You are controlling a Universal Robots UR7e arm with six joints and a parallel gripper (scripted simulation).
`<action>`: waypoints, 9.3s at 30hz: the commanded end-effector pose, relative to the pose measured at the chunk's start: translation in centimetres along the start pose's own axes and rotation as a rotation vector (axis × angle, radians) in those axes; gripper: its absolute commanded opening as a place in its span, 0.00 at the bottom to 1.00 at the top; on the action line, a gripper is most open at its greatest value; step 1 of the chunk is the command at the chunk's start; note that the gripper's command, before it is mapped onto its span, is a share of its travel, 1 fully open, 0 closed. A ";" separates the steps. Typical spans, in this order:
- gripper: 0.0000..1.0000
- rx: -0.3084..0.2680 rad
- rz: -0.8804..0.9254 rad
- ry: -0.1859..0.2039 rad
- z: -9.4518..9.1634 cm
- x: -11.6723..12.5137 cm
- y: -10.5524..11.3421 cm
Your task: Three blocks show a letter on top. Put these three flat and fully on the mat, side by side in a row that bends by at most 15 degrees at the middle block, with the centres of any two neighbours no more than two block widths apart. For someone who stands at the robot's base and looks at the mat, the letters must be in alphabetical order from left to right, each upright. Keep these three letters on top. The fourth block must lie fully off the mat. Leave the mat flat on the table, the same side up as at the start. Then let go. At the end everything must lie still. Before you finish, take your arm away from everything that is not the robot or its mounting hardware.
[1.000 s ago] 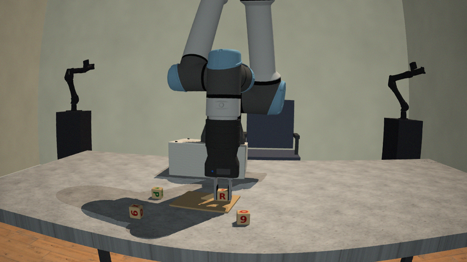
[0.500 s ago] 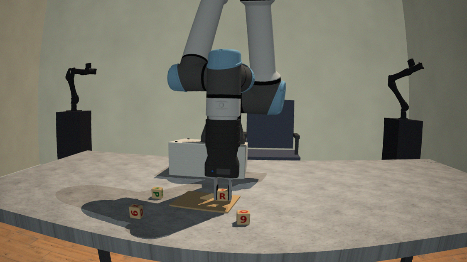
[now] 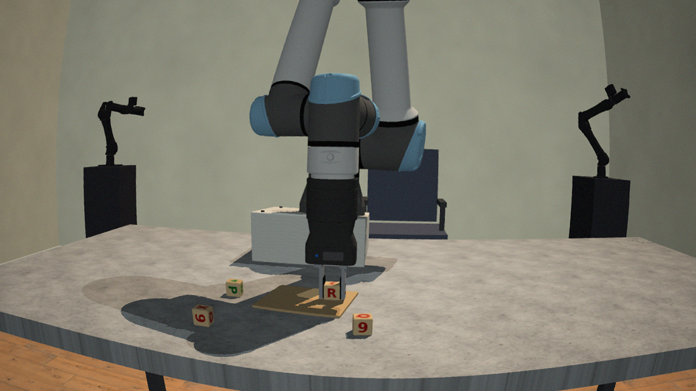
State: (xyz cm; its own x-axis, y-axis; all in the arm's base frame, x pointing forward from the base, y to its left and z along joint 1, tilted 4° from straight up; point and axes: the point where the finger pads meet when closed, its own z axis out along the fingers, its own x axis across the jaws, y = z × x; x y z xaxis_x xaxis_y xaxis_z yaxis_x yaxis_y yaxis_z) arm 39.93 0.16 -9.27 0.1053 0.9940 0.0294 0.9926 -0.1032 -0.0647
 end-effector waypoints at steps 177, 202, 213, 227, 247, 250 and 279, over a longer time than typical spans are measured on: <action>1.00 -0.002 -0.096 0.000 -8.7 0.0 0.4; 1.00 -0.002 -0.583 -0.001 -8.6 -0.5 2.2; 1.00 -0.002 -0.809 -0.001 -8.6 -0.7 3.2; 1.00 -0.002 -1.105 -0.001 -8.5 -0.7 4.6; 1.00 -0.002 -1.532 -0.002 -8.4 -0.3 6.8; 1.00 -0.002 -1.598 -0.002 -8.4 -0.2 7.2; 1.00 -0.002 -2.212 -0.003 -8.2 1.2 10.3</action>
State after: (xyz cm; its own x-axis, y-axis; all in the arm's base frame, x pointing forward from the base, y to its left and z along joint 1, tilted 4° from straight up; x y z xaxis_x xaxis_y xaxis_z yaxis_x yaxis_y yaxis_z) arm 50.04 -0.33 -1.74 -0.9121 -0.4079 0.0408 -0.4054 0.9123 0.0575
